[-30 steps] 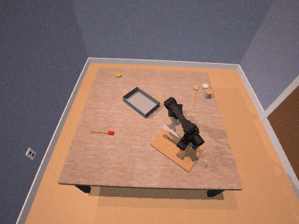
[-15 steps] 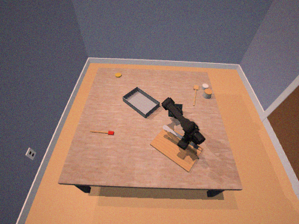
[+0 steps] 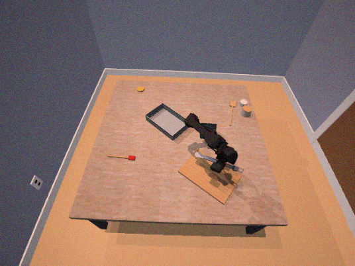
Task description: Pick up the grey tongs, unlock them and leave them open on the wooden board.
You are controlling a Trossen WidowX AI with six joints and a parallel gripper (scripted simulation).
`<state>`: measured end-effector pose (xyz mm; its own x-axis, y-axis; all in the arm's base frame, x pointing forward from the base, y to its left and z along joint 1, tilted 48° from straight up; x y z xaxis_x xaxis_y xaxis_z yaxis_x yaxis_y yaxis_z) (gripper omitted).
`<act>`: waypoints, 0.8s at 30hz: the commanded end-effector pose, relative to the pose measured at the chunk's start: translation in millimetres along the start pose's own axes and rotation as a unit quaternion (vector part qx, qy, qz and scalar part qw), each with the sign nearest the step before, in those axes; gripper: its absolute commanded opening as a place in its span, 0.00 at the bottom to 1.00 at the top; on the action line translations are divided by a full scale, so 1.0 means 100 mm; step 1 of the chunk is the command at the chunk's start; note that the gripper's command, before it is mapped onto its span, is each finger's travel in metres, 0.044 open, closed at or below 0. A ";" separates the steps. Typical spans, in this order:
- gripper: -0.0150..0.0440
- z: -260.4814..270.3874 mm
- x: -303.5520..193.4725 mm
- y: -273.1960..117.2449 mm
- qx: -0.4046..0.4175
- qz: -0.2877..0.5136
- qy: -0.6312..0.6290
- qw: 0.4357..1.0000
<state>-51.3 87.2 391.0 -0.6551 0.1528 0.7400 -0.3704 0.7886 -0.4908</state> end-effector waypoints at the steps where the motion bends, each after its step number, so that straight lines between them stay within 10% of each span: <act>1: 0.00 0.01 -0.03 -0.10 0.015 -0.054 -0.005 0.998; 24: 0.00 -0.07 -0.29 -0.53 0.073 -0.326 -0.002 0.943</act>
<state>-14.3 48.8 398.2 -0.3216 -0.2860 0.9027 -0.7496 0.6594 -0.0581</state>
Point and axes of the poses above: the point midway between the two fingers, 35 mm back from their tips, its own y axis out along the fingers, its own z axis across the jaws, x = y × z, the point moved 5 cm from there along -y, back along the fingers, and after that the axes turned 13 degrees about y, right-handed, at the moved point
